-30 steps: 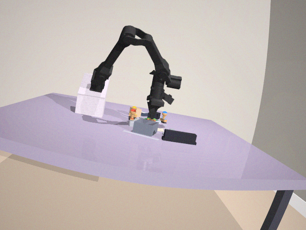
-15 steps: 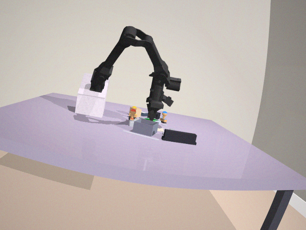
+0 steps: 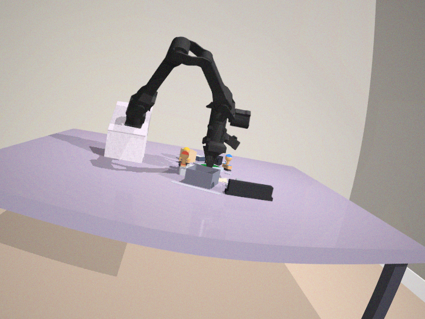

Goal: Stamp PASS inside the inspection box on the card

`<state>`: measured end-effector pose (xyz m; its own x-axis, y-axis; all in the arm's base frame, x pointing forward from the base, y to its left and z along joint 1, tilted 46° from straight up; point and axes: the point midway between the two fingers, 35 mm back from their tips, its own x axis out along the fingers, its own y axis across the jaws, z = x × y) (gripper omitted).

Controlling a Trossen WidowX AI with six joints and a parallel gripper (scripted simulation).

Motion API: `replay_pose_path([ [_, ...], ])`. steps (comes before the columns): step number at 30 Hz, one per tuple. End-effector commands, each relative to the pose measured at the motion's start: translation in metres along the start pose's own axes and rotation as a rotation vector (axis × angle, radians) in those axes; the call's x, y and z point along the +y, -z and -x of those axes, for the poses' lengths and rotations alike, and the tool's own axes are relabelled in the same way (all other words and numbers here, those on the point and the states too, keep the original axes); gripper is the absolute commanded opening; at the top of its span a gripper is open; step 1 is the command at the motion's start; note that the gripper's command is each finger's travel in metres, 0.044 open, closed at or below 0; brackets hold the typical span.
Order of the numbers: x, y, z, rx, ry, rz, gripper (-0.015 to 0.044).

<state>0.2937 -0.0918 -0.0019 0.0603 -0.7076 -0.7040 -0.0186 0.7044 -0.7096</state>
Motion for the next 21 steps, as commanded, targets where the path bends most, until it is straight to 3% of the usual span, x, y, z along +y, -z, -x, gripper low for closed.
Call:
replay_pose_path([
  [1,-0.0003,-0.0002,-0.0008,-0.002,0.003,0.005,0.0],
  [21,-0.0004,-0.0002,-0.0044,-0.002,0.003,0.005,0.0],
])
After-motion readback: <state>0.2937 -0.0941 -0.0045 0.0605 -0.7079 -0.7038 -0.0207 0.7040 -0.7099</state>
